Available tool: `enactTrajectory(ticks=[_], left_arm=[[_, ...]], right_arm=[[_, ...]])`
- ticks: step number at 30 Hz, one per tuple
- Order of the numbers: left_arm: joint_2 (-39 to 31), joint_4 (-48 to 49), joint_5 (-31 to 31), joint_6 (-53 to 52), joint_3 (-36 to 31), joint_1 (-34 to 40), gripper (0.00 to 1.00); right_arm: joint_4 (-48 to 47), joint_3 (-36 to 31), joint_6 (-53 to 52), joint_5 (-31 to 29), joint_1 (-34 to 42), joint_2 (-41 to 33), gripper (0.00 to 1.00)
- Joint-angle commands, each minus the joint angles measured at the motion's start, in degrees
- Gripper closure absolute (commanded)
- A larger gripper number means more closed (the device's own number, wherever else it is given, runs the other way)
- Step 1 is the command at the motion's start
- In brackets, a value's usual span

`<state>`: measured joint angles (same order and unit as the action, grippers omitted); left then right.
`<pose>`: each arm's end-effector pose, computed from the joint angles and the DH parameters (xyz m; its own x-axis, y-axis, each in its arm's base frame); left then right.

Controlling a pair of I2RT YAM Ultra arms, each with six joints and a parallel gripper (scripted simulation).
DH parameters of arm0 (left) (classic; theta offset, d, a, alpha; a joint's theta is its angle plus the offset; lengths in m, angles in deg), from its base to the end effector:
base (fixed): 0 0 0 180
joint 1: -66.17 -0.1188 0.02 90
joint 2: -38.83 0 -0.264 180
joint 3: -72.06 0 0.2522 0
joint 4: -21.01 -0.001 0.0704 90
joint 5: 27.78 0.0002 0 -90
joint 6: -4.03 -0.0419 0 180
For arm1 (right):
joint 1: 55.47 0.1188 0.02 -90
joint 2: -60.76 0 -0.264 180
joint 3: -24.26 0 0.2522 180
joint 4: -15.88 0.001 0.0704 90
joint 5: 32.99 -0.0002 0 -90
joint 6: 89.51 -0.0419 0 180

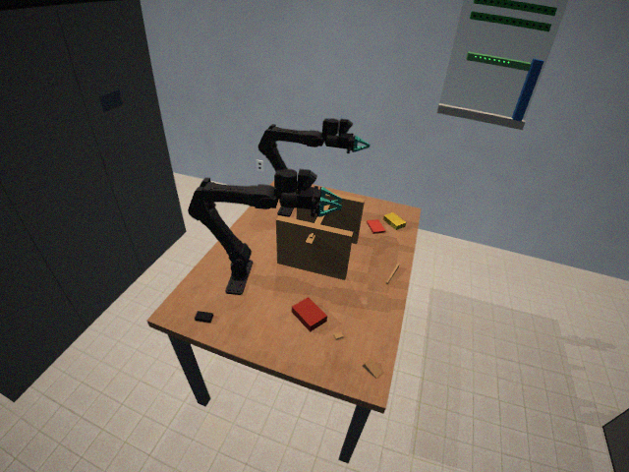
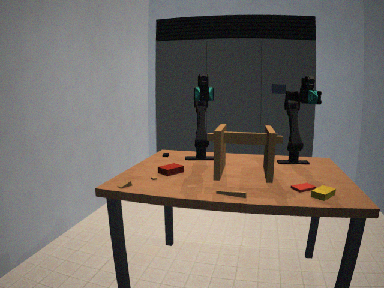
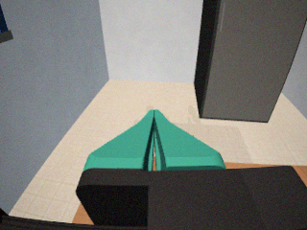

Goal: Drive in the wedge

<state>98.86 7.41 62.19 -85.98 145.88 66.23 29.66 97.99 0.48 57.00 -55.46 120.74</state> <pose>0.2454 0.0008 0.4078 0.0033 0.0002 -1.0000 0.0005 1.0000 0.0002 0.2452 0.0010 0.4071 -0.0005 0.0002 -1.0000 0.0000 1.0000 0.0002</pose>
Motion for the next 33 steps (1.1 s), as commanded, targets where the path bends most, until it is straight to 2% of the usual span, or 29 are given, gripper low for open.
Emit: enactTrajectory(ticks=[1, 33], left_arm=[[-1.98, 1.20, 0.20, -0.28, 2.43, 0.02, 1.00], [-1.93, 0.39, 0.34, -0.28, 2.36, 0.09, 1.00]], right_arm=[[-0.11, 2.38, 0.28, 0.01, -0.06, 0.06, 0.55], [-0.14, 2.42, 0.29, 0.22, -0.07, 0.15, 0.55]])
